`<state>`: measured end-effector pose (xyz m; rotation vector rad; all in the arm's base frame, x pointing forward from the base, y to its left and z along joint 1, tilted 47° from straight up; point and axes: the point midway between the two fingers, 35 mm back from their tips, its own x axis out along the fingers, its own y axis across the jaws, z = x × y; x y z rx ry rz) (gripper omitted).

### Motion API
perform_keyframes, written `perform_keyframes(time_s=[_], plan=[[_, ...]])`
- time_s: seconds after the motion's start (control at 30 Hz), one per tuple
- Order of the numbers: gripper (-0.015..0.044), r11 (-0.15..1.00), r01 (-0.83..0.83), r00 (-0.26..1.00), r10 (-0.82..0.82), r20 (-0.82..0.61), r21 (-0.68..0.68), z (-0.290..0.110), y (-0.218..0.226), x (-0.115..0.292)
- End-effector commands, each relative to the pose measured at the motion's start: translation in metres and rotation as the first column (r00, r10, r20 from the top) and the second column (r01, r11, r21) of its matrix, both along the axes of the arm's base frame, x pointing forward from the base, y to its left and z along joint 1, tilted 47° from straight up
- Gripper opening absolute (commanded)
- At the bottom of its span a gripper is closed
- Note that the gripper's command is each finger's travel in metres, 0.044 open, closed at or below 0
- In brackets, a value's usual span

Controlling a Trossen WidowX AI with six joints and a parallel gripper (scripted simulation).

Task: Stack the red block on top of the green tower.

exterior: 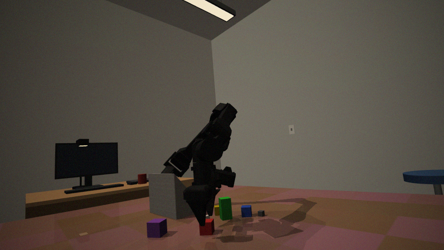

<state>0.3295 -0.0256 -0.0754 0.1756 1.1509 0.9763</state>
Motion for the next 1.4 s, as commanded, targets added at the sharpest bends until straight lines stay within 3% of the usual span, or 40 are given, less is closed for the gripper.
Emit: perform_keyframes(time_s=[0.0,0.83,1.2,1.37], plan=[[0.0440,1.000,0.005,1.000,-0.005,-0.008,0.006,-0.004,0.005,-0.001],[0.0440,1.000,0.005,1.000,-0.005,-0.008,0.008,-0.017,0.019,-0.001],[0.0151,1.000,0.005,1.000,-0.005,-0.008,0.008,-0.017,0.019,-0.001],[0.0118,1.000,0.005,1.000,-0.005,-0.008,0.008,-0.017,0.019,-0.001]])
